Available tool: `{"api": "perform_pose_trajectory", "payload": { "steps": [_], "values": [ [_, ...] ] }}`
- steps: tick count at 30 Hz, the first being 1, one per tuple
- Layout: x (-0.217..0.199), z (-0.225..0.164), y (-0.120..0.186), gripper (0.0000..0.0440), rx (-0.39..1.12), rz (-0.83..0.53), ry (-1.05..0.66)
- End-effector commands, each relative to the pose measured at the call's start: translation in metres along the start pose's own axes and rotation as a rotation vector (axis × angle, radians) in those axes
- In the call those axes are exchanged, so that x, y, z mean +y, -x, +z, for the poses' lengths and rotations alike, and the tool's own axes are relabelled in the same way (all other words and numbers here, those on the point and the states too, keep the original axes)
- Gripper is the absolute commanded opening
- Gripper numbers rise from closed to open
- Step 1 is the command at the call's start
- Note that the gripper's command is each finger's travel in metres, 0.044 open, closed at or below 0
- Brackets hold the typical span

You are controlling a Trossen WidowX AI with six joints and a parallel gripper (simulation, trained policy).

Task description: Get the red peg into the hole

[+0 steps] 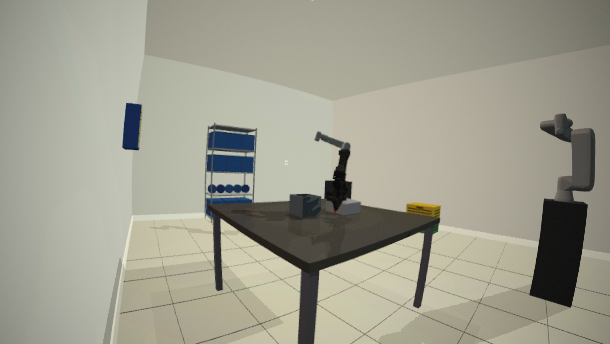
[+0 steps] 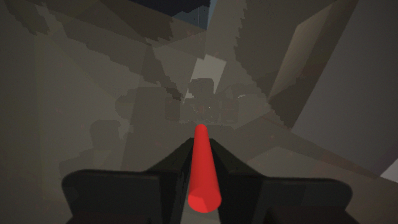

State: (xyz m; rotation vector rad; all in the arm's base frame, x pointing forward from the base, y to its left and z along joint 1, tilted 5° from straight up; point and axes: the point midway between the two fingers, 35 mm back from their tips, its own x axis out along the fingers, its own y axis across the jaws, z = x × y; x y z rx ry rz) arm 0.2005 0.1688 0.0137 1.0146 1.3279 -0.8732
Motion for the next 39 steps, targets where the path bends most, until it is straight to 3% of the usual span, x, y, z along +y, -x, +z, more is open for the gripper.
{"api": "perform_pose_trajectory", "payload": {
  "steps": [1, 12, 24, 39],
  "values": [
    [0.013, -0.002, 0.015, 0.0000, 0.023, 0.049, -0.012],
    [0.047, 0.009, 0.062, 0.0000, 0.028, 0.180, -0.010],
    [0.069, 0.051, 0.112, 0.0000, -0.032, 0.249, -0.023],
    [0.066, 0.115, 0.128, 0.0000, -0.123, 0.206, -0.078]
  ]
}}
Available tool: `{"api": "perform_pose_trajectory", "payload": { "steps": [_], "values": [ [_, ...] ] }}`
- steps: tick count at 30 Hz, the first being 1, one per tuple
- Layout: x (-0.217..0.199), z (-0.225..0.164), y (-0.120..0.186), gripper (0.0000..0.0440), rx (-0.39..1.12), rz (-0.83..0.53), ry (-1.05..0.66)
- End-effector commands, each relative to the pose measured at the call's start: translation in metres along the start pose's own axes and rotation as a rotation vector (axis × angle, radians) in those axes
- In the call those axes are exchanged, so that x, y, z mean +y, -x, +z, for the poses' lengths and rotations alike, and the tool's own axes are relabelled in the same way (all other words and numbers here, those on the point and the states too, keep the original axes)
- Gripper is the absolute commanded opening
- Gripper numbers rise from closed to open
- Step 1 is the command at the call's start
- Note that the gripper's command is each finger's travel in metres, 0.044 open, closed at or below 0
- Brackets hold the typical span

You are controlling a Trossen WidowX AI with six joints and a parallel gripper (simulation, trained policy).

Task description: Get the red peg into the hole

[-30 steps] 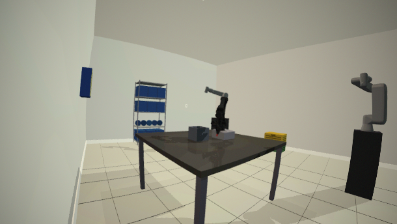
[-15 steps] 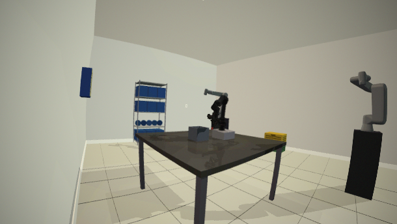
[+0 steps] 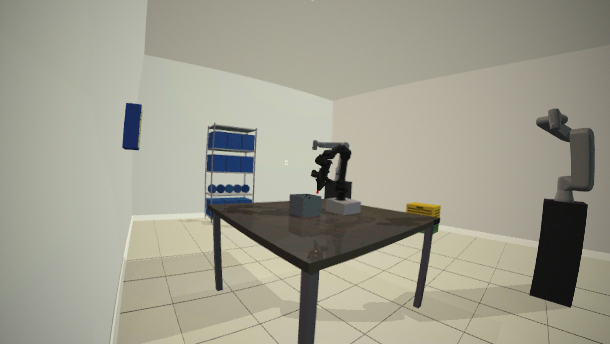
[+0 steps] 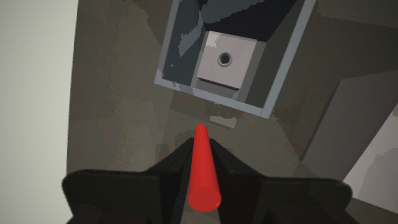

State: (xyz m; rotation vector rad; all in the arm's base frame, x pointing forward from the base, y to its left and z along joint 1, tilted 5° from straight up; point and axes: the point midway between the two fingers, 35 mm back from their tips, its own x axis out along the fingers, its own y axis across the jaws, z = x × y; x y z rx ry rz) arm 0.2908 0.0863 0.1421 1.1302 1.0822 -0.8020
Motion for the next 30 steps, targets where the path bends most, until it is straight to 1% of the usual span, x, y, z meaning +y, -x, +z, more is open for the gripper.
{"api": "perform_pose_trajectory", "payload": {
  "steps": [1, 10, 19, 30],
  "values": [
    [-0.001, 0.015, 0.000, 0.0000, -0.023, -0.016, -0.006],
    [-0.009, 0.043, -0.006, 0.0000, -0.047, -0.075, -0.024],
    [-0.013, 0.063, -0.015, 0.0000, -0.044, -0.123, -0.025],
    [-0.020, 0.082, -0.037, 0.0000, -0.028, -0.174, -0.021]
  ]
}}
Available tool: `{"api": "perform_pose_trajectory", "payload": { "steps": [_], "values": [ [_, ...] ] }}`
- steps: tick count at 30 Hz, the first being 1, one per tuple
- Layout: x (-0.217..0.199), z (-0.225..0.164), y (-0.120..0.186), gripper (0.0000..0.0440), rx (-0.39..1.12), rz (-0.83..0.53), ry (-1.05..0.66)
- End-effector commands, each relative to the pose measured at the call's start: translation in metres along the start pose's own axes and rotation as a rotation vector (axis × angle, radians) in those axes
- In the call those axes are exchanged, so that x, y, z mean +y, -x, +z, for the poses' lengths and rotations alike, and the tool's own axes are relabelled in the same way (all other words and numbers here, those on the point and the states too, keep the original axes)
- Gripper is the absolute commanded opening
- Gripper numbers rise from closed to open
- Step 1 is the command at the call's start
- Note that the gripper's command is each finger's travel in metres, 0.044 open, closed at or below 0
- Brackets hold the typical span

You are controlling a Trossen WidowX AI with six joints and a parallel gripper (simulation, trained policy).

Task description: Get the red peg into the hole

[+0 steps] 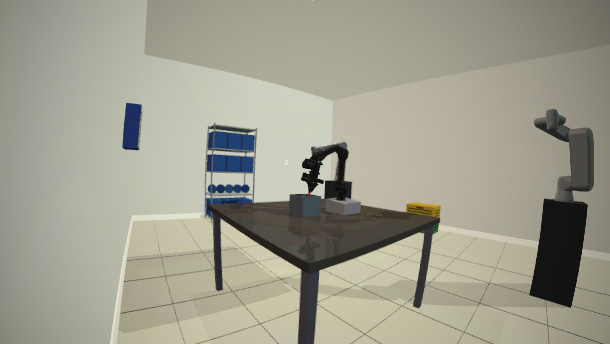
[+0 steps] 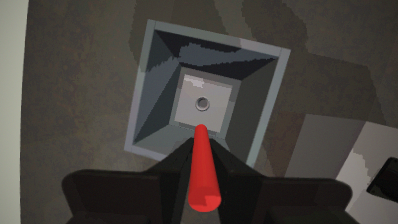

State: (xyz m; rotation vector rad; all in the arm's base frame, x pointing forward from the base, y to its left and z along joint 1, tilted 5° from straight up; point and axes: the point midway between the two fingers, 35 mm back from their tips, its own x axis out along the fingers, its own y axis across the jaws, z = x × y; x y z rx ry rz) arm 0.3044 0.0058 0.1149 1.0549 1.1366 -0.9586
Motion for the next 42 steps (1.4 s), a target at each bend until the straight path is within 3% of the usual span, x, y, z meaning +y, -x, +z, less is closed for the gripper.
{"api": "perform_pose_trajectory", "payload": {
  "steps": [1, 32, 34, 40, 42],
  "values": [
    [-0.002, 0.003, -0.012, 0.0000, 0.017, -0.023, 0.006],
    [0.000, 0.018, -0.085, 0.0000, 0.070, -0.067, 0.064],
    [0.000, 0.019, -0.088, 0.0012, 0.067, -0.075, 0.072],
    [-0.003, 0.019, -0.096, 0.0102, 0.071, -0.101, 0.092],
    [-0.002, 0.018, -0.098, 0.0101, 0.083, -0.105, 0.093]
  ]
}}
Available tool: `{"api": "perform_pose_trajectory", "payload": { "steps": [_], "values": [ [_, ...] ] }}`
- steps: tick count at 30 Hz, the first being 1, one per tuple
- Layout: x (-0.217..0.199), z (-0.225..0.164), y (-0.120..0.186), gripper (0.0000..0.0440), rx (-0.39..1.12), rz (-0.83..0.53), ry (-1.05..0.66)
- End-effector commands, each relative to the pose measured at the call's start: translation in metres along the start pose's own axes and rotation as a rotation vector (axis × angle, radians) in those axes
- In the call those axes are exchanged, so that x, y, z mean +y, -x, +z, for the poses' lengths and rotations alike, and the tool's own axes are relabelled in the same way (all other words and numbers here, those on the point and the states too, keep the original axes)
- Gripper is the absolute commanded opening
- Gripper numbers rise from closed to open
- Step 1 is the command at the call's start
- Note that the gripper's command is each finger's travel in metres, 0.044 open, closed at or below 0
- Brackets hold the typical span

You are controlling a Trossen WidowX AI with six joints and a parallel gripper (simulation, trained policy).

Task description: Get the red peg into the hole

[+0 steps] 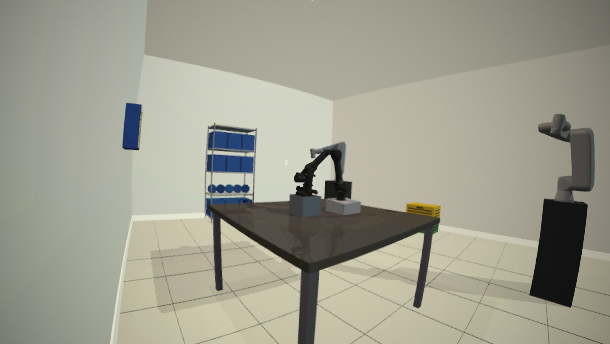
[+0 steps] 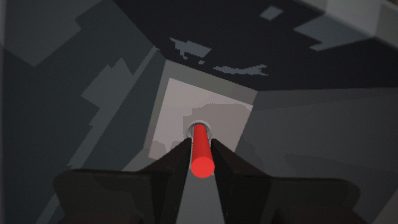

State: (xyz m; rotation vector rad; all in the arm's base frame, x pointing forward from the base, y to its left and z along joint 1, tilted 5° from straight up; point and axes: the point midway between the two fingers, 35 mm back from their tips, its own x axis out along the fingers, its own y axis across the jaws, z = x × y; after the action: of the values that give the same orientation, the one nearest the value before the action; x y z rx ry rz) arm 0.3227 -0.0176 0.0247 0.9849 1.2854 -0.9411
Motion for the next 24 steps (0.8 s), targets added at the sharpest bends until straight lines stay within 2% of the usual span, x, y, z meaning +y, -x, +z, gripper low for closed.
{"api": "perform_pose_trajectory", "payload": {
  "steps": [1, 8, 24],
  "values": [
    [-0.001, -0.002, -0.005, 0.0097, 0.018, -0.015, 0.007],
    [-0.001, -0.014, 0.003, 0.0087, 0.099, -0.025, -0.015],
    [-0.007, -0.044, 0.032, 0.0017, 0.239, -0.058, -0.060]
  ]
}}
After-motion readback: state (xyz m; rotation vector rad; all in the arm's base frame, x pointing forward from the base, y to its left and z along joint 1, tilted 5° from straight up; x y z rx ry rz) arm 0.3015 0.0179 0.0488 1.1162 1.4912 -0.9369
